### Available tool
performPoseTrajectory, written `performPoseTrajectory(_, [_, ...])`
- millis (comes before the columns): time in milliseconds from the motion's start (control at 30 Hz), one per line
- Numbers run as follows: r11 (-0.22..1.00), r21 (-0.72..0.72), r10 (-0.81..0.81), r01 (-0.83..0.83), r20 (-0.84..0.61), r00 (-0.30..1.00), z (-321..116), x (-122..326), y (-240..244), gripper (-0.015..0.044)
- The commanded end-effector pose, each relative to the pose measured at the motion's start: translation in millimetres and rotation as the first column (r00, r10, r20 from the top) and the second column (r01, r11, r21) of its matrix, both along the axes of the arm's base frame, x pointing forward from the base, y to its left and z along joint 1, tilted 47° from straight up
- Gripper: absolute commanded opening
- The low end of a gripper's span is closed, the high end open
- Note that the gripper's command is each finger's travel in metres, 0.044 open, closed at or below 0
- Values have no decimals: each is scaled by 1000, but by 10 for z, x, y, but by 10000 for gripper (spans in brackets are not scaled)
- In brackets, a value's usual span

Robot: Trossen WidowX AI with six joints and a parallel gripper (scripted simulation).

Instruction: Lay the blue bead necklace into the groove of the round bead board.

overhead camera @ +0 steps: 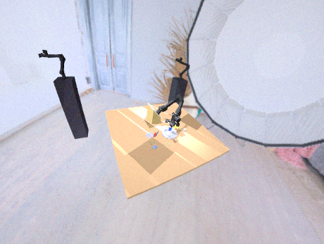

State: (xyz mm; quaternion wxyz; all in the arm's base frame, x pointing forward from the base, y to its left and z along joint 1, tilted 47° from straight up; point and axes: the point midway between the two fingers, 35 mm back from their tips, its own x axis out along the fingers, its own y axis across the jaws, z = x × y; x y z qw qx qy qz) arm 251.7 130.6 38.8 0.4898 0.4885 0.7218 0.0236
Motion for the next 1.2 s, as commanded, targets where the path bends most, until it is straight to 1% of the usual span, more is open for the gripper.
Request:
performPoseTrajectory(0, [1000, 4, 2, -2, -1, 1000, -20, 121, -11, 0])
performPoseTrajectory(267, [1000, 4, 2, -2, 1, 1000, -78, 351, -44, 0])
performPoseTrajectory(900, [1000, 5, 2, -2, 0, 1000, -237, 344, 127, 0])
performPoseTrajectory(1167, [1000, 1, 4, -4, 7, 1000, -210, 355, 104, 210])
